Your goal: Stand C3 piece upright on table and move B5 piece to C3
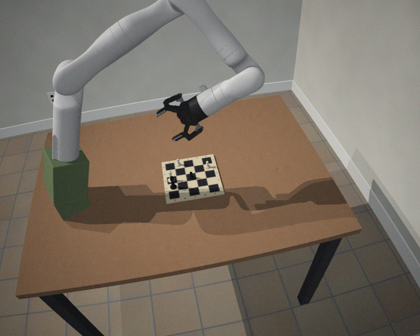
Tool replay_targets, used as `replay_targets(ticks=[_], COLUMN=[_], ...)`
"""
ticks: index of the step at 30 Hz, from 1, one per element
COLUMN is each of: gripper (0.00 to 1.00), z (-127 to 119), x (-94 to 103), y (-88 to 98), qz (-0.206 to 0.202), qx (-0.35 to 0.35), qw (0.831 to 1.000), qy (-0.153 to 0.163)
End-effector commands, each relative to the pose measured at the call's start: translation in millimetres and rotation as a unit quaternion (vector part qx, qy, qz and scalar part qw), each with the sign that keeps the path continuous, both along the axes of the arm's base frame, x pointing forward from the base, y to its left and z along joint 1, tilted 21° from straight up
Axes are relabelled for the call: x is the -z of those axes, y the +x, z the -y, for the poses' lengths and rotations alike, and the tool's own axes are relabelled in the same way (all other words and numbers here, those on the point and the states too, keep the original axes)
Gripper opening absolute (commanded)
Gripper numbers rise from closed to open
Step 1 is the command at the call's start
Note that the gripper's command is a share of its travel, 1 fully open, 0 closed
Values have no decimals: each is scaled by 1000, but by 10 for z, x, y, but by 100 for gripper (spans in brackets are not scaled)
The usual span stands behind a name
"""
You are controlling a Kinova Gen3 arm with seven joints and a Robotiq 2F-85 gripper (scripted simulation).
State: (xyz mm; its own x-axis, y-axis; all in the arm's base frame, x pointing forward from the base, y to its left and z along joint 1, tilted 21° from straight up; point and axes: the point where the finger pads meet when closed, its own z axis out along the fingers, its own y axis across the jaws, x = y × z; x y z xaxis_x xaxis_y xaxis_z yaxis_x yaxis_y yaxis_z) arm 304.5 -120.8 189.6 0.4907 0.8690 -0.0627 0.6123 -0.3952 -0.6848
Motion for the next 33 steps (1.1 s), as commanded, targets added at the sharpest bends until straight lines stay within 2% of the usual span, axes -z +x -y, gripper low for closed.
replay_targets(ticks=[1,22,27,33], gripper=[100,100,100,100], z=[2,-8,-77,-234], x=[-6,0,37,123], y=[0,6,41,125], qz=[1,0,-8,-25], qx=[0,-4,-33,-99], qw=[1000,1000,999,994], qy=[0,1,11,35])
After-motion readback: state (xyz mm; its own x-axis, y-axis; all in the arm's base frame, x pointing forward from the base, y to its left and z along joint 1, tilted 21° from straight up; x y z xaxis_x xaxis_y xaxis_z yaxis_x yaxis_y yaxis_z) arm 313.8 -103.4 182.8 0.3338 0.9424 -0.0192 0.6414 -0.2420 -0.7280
